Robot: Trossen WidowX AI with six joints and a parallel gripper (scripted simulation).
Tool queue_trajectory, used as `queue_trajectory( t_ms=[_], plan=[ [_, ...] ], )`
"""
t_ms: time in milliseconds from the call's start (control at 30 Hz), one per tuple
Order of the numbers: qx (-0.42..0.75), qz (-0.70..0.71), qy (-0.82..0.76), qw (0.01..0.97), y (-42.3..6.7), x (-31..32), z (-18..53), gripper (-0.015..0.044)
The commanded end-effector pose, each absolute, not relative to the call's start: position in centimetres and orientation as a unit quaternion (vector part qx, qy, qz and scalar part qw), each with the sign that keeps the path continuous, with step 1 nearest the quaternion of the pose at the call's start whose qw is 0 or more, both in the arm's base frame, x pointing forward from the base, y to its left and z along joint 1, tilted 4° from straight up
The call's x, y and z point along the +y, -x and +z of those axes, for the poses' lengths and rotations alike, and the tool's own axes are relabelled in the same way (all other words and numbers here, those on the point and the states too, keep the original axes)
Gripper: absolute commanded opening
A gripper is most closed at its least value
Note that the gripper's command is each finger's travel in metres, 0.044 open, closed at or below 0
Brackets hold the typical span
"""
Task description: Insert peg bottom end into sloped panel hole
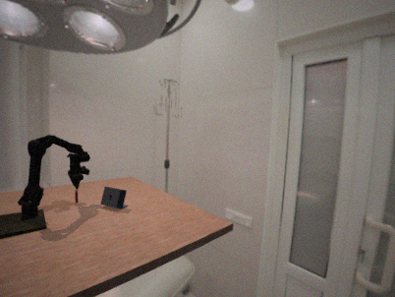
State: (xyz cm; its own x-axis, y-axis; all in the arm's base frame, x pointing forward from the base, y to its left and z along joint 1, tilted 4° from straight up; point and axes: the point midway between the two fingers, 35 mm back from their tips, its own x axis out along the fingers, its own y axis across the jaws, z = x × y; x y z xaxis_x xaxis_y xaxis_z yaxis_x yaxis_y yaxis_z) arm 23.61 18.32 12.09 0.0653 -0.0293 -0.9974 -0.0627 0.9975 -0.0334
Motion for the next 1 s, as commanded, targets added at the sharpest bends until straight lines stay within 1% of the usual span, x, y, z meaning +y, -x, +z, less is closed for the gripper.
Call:
queue_trajectory(
  t_ms=[0,967],
  plan=[
    [0.683,0.004,0.031,0.73,-23.8,18.2,11.9,0.044],
    [0.682,0.004,0.031,0.73,-24.2,18.1,7.2,0.044]
  ],
)
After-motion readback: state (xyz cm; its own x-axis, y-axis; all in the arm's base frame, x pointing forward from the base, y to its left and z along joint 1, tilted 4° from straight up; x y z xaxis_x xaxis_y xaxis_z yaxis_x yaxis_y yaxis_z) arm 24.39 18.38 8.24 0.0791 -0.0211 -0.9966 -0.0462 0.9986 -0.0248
